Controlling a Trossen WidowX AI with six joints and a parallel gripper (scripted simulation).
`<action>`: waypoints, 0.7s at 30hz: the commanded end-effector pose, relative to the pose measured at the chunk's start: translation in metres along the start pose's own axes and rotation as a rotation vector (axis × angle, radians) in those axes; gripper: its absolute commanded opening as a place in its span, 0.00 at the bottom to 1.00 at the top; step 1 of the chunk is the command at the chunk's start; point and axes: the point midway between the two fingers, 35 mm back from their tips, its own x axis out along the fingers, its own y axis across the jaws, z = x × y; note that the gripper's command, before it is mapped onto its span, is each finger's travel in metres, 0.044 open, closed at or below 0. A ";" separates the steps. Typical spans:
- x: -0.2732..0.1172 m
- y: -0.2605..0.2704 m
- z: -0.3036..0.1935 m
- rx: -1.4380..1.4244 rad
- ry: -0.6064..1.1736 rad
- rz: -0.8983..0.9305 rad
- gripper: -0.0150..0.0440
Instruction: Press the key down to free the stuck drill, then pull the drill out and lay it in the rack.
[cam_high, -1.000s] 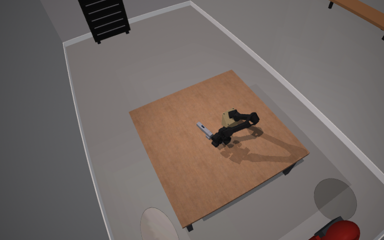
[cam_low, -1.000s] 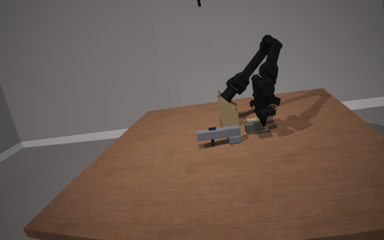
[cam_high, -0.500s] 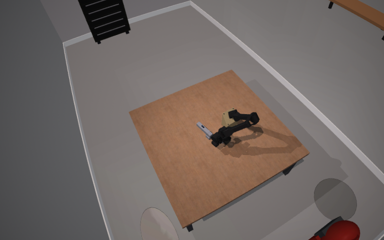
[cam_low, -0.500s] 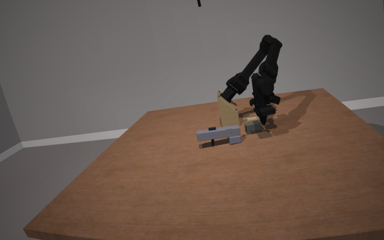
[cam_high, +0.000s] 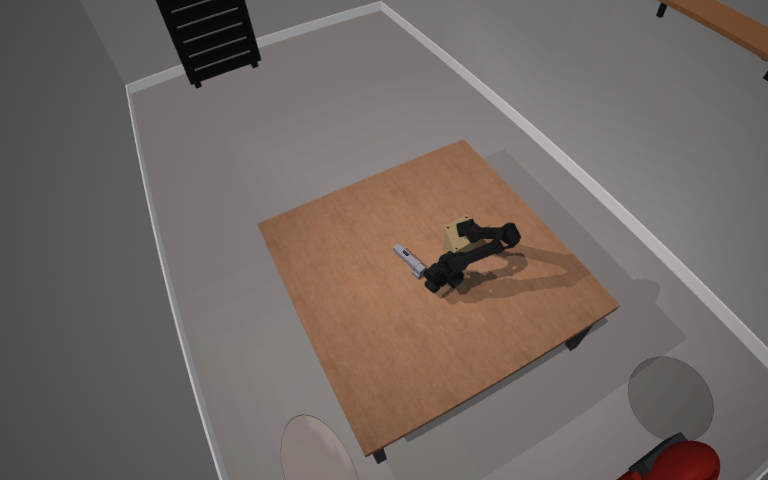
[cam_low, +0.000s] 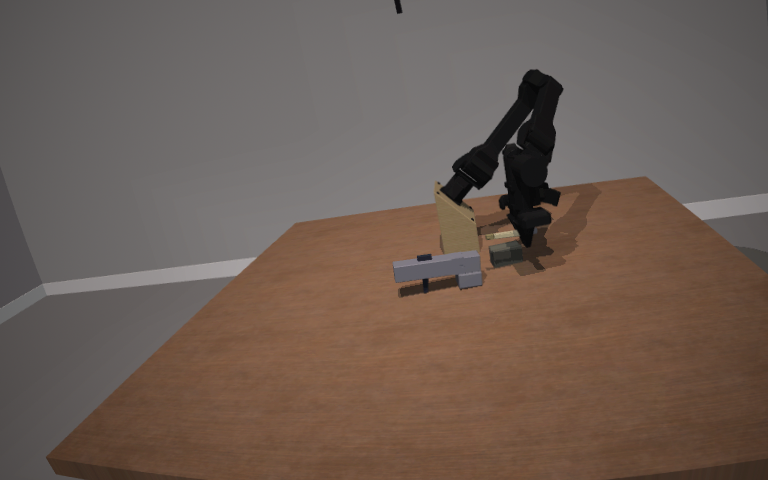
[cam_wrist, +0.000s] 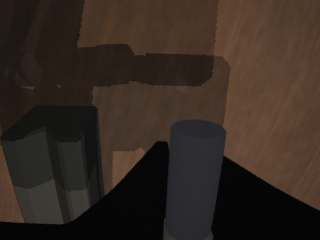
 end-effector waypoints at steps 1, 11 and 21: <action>-0.001 0.007 0.002 0.002 -0.002 0.002 0.25; -0.002 0.022 0.005 0.002 -0.002 0.002 0.25; -0.003 0.036 0.009 0.003 -0.002 0.003 0.25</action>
